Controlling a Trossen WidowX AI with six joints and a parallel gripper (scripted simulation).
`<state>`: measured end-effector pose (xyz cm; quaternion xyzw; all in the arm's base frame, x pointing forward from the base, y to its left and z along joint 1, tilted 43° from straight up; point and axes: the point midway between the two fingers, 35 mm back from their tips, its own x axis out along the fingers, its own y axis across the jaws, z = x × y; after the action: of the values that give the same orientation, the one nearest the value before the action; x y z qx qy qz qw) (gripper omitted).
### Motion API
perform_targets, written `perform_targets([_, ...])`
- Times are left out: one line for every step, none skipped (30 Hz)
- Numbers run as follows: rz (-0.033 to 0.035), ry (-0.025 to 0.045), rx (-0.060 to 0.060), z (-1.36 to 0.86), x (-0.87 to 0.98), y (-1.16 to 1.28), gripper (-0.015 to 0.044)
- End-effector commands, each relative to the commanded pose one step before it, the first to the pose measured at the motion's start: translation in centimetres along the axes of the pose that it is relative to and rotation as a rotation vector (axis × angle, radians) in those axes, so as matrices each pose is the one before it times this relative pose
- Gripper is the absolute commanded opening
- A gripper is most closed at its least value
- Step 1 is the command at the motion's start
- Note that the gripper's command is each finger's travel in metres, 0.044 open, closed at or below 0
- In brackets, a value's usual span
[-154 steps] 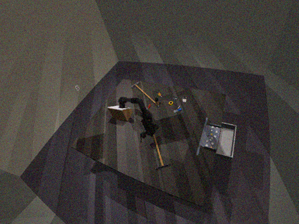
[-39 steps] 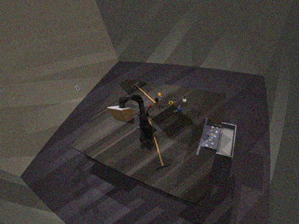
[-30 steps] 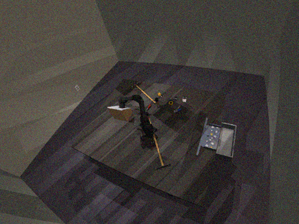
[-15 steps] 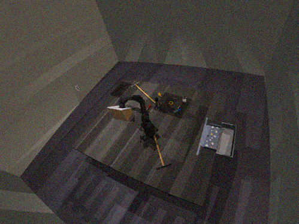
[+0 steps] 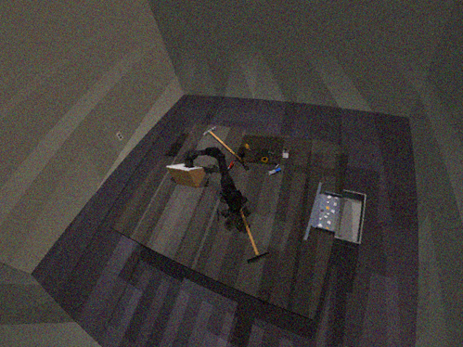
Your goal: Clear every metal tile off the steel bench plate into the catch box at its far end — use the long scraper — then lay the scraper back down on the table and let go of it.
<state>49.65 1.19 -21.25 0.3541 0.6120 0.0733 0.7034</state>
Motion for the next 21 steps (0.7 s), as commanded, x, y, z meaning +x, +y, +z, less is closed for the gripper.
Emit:
perform_targets([0.00054, -0.00496, -0.004, 0.316, 0.096, 0.544, 0.0])
perform_targets([0.00006, 0.0, 0.0, 0.033, 0.017, 0.091, 0.0])
perform_targets([0.00007, 0.0, 0.0, 0.033, 0.017, 0.091, 0.0])
perform_targets([0.00007, 0.0, 0.0, 0.033, 0.017, 0.092, 0.0])
perform_targets([0.00007, 0.0, 0.0, 0.033, 0.017, 0.092, 0.0])
perform_targets([0.00007, 0.0, 0.0, 0.032, 0.017, 0.092, 0.0])
perform_targets([0.00007, 0.0, 0.0, 0.032, 0.017, 0.092, 0.0])
perform_targets([0.00007, 0.0, 0.0, 0.032, 0.017, 0.092, 0.0])
perform_targets([0.00008, 0.0, 0.0, 0.032, 0.017, 0.093, 0.0])
perform_targets([0.00008, 0.0, 0.0, 0.031, 0.017, 0.093, 0.0])
perform_targets([0.00008, 0.0, 0.0, 0.031, 0.017, 0.093, 0.0])
perform_targets([0.00008, 0.0, 0.0, 0.031, 0.017, 0.093, 0.0])
perform_targets([0.00008, 0.0, 0.0, 0.03, 0.017, 0.093, 0.0])
perform_targets([0.00008, 0.0, 0.0, 0.03, 0.017, 0.093, 0.0])
perform_targets([0.00009, 0.0, 0.0, 0.03, 0.017, 0.094, 0.0])
perform_targets([0.00009, 0.0, 0.0, 0.03, 0.017, 0.094, 0.0])
perform_targets([0.00009, 0.0, 0.0, 0.029, 0.017, 0.094, 0.0])
perform_targets([0.00009, 0.0, 0.0, 0.029, 0.017, 0.094, 0.0])
perform_targets([0.00009, 0.0, 0.0, 0.029, 0.017, 0.094, 0.0])
perform_targets([0.00009, 0.0, 0.0, 0.029, 0.017, 0.094, 0.0])
perform_targets([0.00009, 0.0, 0.0, 0.028, 0.017, 0.094, 0.0])
